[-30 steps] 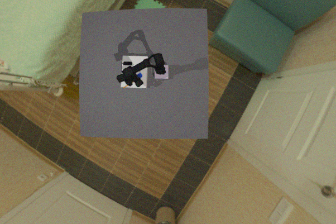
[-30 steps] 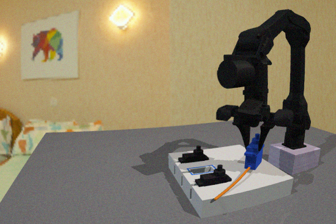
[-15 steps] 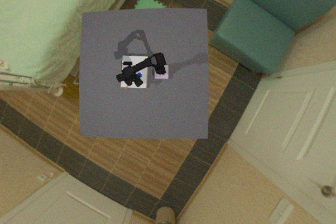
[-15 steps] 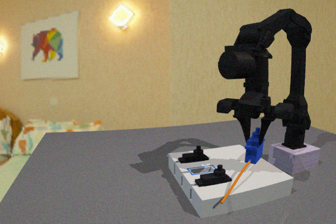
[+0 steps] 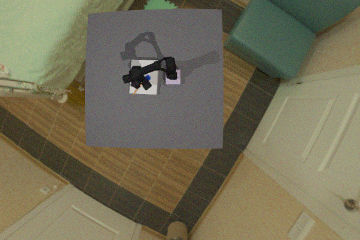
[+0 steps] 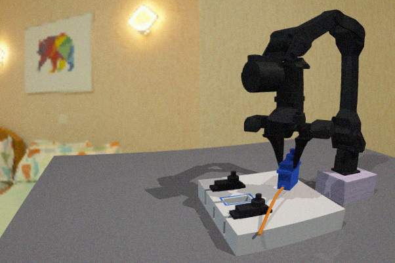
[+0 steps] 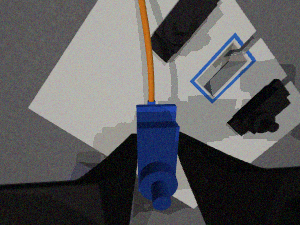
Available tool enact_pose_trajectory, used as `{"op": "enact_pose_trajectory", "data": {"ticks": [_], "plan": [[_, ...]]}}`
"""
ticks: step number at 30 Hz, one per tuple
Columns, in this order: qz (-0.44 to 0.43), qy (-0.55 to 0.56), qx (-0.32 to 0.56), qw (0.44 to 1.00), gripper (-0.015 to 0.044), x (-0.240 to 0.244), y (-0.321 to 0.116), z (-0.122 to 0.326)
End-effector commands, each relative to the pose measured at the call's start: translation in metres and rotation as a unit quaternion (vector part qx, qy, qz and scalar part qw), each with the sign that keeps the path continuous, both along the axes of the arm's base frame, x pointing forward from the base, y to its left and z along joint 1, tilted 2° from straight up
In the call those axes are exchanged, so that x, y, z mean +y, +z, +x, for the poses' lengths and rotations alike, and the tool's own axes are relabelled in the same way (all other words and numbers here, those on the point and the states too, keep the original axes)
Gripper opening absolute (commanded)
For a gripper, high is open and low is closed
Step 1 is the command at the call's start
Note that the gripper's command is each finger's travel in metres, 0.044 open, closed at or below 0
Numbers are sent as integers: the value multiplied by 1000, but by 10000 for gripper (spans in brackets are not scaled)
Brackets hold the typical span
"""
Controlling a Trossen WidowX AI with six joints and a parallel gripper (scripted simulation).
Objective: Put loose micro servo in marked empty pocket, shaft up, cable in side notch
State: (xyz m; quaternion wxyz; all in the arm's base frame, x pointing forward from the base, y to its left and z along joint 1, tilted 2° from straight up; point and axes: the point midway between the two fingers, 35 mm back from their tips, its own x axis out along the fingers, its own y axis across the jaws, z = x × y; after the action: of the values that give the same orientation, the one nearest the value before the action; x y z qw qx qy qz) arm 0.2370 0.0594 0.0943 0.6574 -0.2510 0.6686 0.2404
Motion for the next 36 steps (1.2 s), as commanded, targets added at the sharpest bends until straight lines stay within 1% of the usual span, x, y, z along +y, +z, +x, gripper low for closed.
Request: {"op": "enact_pose_trajectory", "data": {"ticks": [1, 6, 11, 21, 31, 36], "plan": [[-1, 1, -3, 1000, 0, -16, 2, -1], [-2, 1, -3, 1000, 0, -36, 3, -1], [-2, -15, -3, 1000, 0, -39, 3, -1], [-3, -174, -7, 985, 0, -39, 3, -1], [-4, -338, -10, 941, 0, -39, 3, -1], [-4, -348, -10, 937, 0, -39, 3, -1]]}}
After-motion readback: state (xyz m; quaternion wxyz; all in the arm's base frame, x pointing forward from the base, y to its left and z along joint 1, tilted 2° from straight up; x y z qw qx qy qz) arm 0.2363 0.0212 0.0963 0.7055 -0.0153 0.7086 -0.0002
